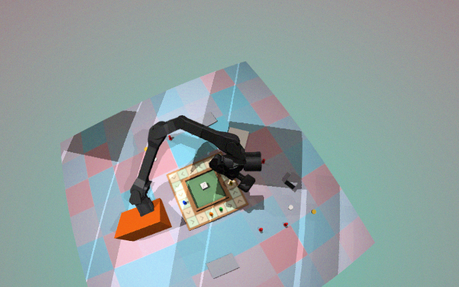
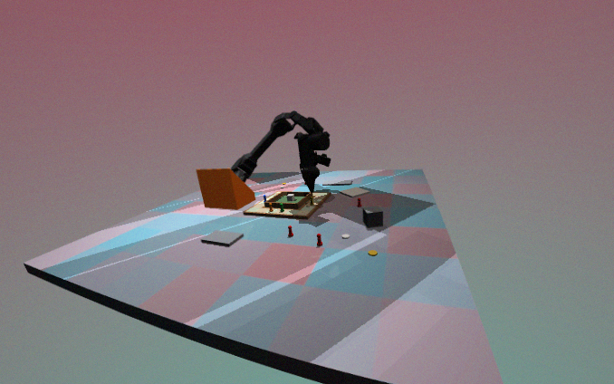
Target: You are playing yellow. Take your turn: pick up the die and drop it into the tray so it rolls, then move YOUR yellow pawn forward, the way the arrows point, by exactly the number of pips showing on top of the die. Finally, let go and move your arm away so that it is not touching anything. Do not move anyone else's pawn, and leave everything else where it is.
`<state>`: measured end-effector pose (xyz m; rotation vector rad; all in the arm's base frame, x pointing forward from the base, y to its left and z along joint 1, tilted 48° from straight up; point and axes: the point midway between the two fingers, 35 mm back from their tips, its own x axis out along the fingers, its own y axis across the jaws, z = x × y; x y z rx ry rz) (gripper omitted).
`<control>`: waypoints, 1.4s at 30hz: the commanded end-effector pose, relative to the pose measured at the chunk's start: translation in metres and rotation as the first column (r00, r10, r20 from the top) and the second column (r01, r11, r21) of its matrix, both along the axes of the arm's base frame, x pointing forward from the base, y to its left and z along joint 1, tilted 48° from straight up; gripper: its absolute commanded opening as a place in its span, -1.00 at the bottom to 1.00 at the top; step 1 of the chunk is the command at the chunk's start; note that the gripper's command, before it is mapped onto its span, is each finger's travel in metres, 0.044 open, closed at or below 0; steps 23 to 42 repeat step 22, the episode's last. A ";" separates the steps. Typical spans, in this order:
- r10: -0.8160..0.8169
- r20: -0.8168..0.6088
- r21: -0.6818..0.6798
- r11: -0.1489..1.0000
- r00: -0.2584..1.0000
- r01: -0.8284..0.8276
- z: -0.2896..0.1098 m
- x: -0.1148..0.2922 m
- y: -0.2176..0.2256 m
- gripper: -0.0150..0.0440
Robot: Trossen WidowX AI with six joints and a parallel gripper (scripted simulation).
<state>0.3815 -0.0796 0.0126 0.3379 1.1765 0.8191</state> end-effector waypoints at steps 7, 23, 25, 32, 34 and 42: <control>-0.129 -0.169 -0.003 0.991 0.977 0.131 0.037 -0.107 -0.027 1.00; -0.187 -0.212 -0.002 0.982 0.959 0.191 0.048 -0.142 -0.030 1.00; -0.187 -0.212 -0.002 0.982 0.959 0.191 0.048 -0.142 -0.030 1.00; -0.187 -0.212 -0.002 0.982 0.959 0.191 0.048 -0.142 -0.030 1.00; -0.187 -0.212 -0.002 0.982 0.959 0.191 0.048 -0.142 -0.030 1.00; -0.187 -0.212 -0.002 0.982 0.959 0.191 0.048 -0.142 -0.030 1.00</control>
